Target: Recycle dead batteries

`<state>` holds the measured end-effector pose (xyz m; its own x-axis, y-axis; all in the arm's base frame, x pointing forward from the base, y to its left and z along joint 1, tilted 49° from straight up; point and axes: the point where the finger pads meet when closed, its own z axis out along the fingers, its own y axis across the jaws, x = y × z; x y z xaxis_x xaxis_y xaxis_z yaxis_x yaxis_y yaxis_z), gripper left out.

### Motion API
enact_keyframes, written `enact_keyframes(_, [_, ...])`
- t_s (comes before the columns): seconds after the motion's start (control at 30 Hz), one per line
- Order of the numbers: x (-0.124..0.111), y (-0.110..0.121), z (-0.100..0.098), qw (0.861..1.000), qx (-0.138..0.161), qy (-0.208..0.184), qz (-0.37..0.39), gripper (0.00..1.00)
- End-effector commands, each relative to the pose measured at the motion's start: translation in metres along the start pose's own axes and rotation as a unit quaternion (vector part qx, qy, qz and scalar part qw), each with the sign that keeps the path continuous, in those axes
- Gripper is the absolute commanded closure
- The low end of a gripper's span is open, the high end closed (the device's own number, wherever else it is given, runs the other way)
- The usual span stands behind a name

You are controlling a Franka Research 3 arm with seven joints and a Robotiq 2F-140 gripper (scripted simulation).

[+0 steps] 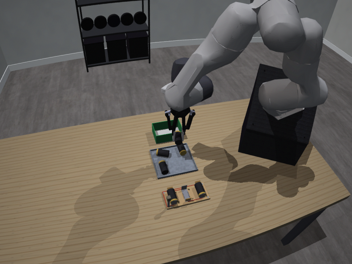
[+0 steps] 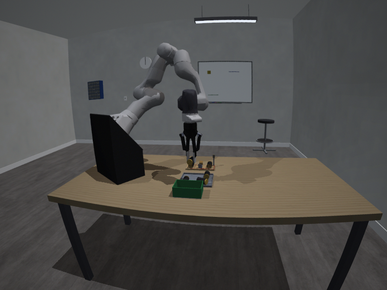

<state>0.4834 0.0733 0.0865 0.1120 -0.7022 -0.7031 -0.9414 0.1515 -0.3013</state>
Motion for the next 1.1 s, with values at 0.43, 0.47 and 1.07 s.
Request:
enact_keyframes(0.43, [0.152, -0.005, -0.001, 0.998, -0.005, 0.002, -0.066, 0.84])
enact_keyframes(0.47, [0.155, -0.005, -0.001, 0.998, -0.005, 0.002, -0.066, 0.84])
enact_keyframes(1.07, [0.160, -0.006, -0.001, 0.996, -0.005, 0.002, -0.088, 0.84])
